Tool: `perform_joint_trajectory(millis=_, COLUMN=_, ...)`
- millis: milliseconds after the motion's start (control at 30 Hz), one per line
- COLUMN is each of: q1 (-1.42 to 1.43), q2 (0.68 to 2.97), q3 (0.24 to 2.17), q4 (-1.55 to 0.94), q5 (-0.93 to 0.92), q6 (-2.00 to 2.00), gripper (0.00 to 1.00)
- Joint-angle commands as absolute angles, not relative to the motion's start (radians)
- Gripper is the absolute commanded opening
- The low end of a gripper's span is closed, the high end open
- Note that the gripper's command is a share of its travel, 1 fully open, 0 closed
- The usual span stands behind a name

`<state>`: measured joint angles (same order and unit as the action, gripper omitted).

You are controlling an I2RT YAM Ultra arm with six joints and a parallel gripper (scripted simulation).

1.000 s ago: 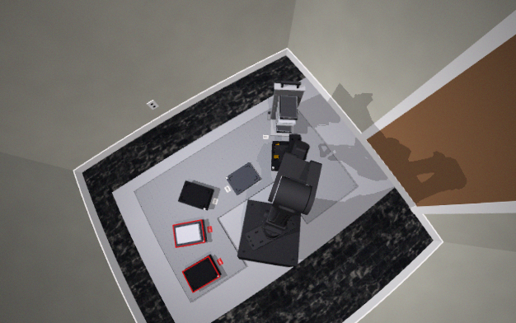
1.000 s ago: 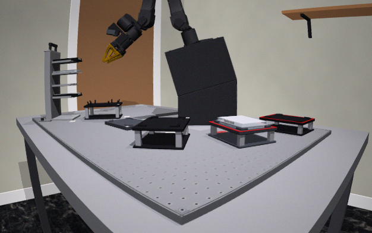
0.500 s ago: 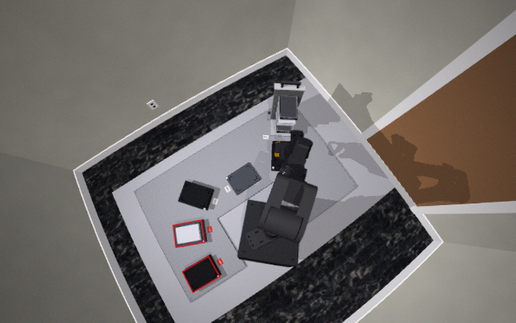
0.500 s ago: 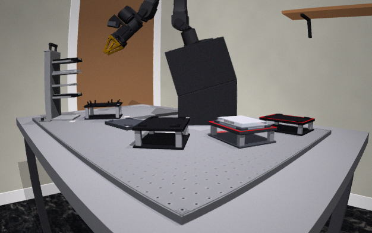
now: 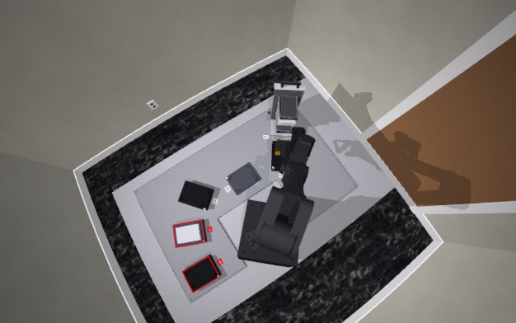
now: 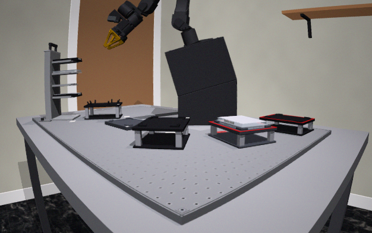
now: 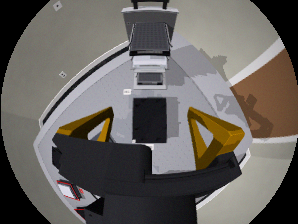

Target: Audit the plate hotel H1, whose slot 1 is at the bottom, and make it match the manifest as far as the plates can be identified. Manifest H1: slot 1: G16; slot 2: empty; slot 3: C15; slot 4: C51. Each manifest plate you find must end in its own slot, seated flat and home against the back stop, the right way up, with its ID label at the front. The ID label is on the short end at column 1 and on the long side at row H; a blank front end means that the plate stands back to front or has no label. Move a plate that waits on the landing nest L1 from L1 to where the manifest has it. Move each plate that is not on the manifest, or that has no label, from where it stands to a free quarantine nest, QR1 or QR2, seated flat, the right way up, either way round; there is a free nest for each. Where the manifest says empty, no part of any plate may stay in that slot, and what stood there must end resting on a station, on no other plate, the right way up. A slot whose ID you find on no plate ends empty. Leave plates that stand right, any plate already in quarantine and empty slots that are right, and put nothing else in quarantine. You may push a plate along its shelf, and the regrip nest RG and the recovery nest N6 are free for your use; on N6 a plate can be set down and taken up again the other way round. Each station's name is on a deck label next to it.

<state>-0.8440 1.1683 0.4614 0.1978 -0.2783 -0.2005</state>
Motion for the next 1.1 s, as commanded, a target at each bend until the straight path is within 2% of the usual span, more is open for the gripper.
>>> perform_joint_trajectory(millis=0, q1=-0.842, q2=1.197, q3=0.451, q4=0.235, q5=-0.281, q6=-0.200, gripper=1.00)
perform_joint_trajectory(millis=467, q1=-0.831, q2=1.395, q3=0.387, q4=0.497, q5=-0.271, q6=-0.194, gripper=1.00)
perform_joint_trajectory(millis=1067, q1=-0.812, q2=1.434, q3=0.437, q4=0.489, q5=-0.255, q6=-0.184, gripper=1.00)
